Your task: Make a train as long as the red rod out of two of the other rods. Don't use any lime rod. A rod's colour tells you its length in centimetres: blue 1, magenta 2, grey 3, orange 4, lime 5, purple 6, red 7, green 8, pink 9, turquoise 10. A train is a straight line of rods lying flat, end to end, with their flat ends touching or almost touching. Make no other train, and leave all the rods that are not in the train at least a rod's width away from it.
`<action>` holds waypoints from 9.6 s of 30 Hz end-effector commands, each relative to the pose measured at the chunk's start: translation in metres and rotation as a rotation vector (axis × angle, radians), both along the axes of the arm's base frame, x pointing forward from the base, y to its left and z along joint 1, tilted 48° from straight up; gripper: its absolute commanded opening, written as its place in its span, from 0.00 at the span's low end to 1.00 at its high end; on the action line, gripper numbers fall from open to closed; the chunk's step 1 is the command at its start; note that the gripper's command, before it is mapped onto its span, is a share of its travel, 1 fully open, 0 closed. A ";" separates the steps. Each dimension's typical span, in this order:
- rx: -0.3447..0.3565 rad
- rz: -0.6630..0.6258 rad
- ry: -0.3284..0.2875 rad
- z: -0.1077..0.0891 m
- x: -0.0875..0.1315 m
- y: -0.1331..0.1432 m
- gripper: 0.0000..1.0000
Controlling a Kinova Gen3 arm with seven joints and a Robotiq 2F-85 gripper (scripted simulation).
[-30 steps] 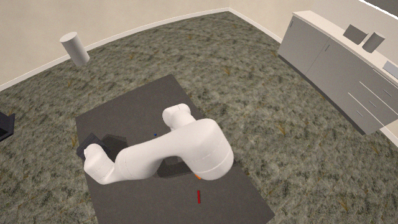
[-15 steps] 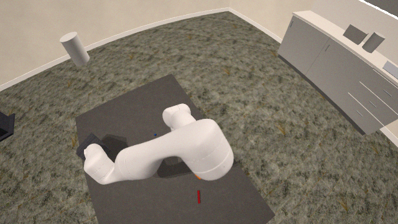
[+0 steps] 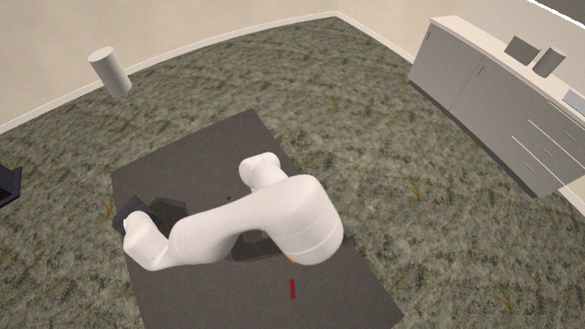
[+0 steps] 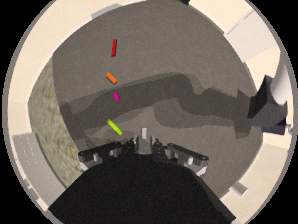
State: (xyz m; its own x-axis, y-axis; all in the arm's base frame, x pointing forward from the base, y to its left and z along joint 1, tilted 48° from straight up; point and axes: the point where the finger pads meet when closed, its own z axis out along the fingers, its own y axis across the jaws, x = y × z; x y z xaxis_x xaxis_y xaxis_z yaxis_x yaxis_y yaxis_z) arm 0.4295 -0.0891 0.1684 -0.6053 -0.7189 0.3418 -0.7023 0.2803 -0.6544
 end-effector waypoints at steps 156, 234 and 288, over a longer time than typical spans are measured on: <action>0.000 0.001 0.000 -0.033 0.021 -0.032 0.24; 0.000 0.001 0.000 -0.045 0.027 -0.043 0.05; 0.000 0.001 0.000 0.005 0.000 0.004 0.05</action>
